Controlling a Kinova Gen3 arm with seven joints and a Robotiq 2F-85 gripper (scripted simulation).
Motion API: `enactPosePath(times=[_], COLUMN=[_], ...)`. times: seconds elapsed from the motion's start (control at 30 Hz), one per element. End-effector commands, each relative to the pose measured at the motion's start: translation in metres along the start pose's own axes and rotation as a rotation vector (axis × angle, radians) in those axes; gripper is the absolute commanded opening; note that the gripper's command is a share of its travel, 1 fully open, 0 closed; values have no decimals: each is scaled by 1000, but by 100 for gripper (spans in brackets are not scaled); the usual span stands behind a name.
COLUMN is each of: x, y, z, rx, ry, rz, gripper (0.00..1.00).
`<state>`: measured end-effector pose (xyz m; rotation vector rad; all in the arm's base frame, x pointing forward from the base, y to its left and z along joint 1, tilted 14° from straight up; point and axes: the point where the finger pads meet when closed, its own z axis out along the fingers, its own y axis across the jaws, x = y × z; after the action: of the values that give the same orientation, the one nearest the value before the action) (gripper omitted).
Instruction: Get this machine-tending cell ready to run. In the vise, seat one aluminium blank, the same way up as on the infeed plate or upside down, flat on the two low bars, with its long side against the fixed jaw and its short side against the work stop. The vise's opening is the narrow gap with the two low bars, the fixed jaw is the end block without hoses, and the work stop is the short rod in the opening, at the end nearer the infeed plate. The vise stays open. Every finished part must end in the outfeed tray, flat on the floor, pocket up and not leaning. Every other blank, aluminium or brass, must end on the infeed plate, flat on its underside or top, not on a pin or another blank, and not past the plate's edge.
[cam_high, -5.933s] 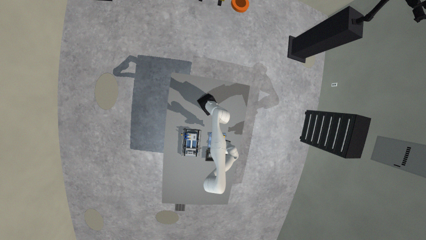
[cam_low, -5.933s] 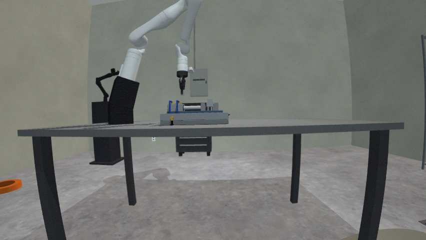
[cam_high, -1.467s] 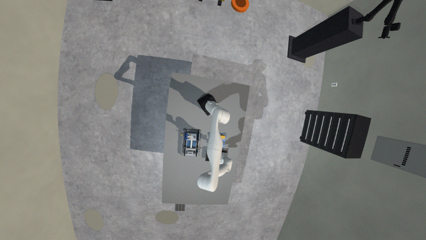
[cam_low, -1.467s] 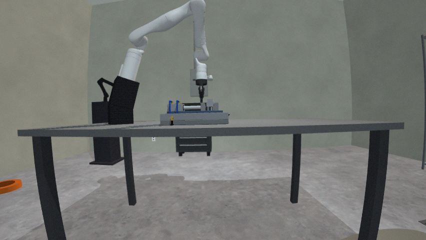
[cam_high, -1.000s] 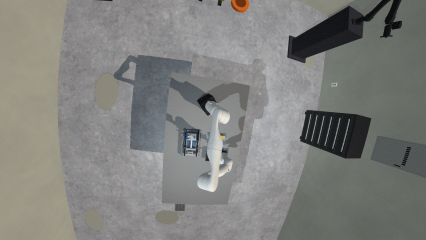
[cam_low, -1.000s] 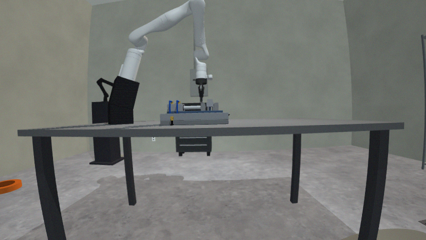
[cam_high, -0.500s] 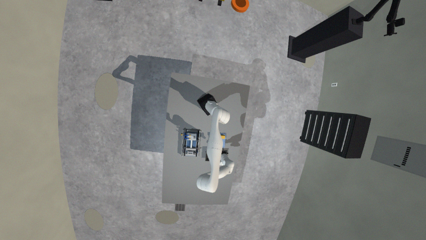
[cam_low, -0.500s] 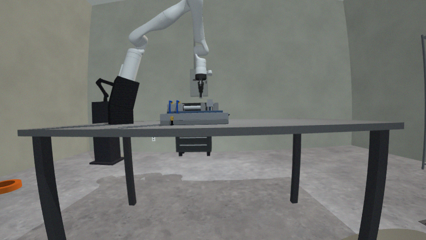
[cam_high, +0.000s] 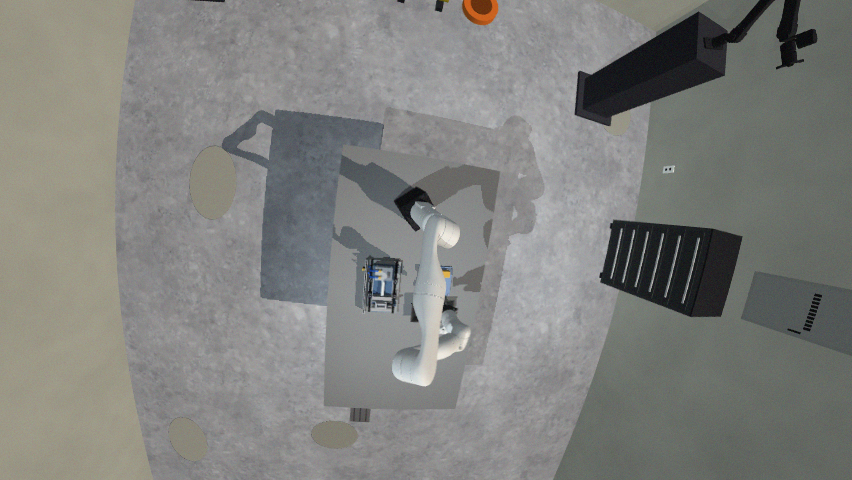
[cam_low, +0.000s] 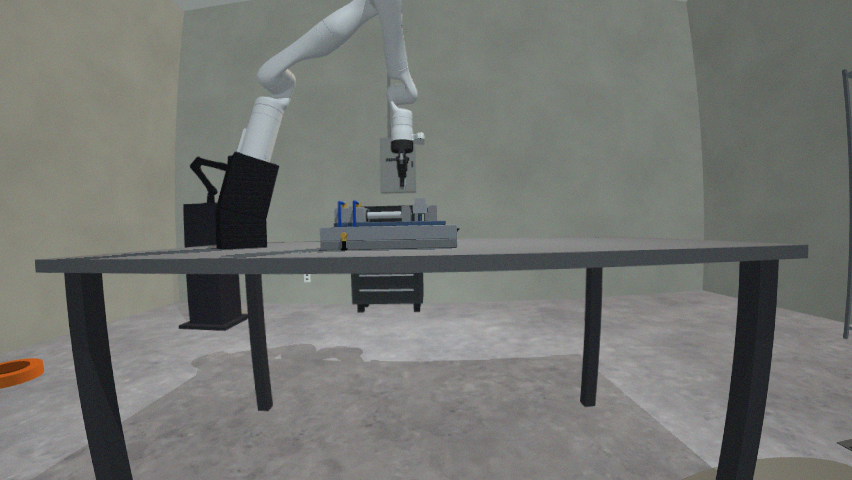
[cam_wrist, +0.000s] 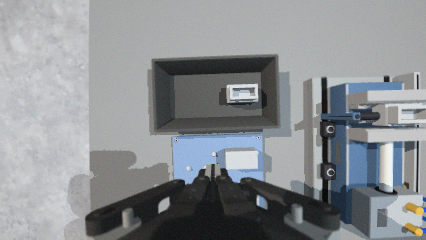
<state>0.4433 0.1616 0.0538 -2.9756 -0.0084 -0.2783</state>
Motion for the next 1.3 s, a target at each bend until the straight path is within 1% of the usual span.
enactPosePath(times=[0.0,0.3,0.43,0.57,0.63,0.73,1.03,1.13,1.2,1.27], x=[3,3,5,8,8,8,-4,-11,-11,-20], y=[2,3,19,55,55,94,177,204,204,229], z=[-3,-4,-3,-1,-1,1,1,1,1,0], rx=[-2,-2,-4,-9,-9,-11,-11,-10,-10,-8], ry=[7,6,5,1,1,-2,-5,-5,-5,-3], rz=[3,3,2,2,2,1,2,2,2,2], gripper=[0,0,0,0,0,0,0,0,0,0])
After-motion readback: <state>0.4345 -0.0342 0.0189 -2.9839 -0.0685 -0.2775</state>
